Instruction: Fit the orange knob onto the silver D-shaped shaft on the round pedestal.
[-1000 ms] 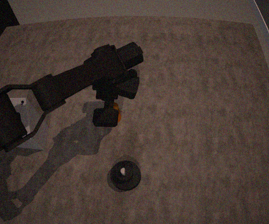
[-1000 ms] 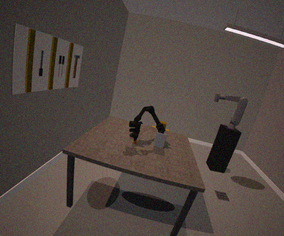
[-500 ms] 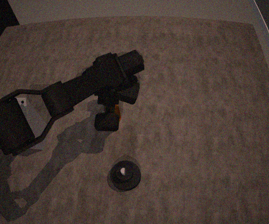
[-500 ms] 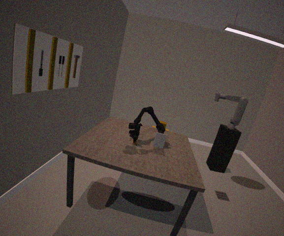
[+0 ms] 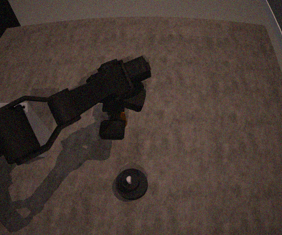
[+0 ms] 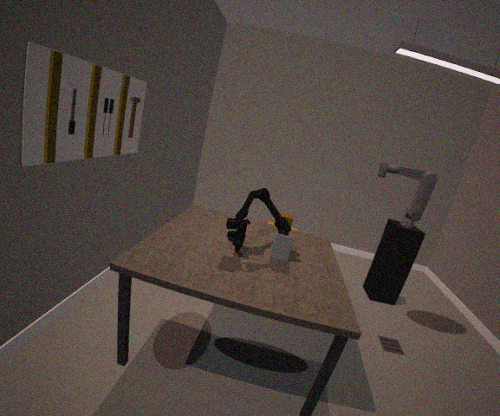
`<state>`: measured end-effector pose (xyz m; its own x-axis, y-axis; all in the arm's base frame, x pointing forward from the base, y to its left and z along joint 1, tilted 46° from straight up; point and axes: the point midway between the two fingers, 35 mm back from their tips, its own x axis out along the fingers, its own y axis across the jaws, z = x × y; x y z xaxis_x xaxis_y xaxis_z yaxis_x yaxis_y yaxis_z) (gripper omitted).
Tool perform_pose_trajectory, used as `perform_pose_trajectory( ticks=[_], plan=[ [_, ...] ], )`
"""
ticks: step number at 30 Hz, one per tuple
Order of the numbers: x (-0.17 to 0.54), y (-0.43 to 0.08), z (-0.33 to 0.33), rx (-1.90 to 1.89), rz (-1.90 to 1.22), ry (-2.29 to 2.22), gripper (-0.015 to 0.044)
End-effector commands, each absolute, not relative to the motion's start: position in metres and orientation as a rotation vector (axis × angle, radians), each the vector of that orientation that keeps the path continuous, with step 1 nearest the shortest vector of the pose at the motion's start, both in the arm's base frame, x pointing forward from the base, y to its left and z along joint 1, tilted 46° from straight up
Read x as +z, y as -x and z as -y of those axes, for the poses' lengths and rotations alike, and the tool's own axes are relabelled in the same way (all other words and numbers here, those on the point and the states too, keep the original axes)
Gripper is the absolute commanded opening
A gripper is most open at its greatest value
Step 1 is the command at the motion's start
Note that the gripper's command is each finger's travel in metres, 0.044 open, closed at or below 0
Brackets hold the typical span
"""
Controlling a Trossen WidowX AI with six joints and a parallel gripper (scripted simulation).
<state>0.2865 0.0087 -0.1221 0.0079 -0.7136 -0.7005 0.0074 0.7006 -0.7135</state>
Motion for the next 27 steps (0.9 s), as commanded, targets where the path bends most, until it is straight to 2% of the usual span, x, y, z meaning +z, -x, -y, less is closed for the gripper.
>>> perform_pose_trajectory(
  ticks=[1,6,11,27],
  plan=[
    [-0.122,-0.287,-0.008,-0.622,-1.467,0.624,0.0151],
    [-0.122,-0.287,-0.008,-0.622,-1.467,0.624,0.0118],
    [-0.119,-0.292,-0.012,-0.594,-1.463,0.64,0.0],
    [-0.093,-0.301,-0.046,-0.573,-1.462,0.636,0.0]
  ],
)
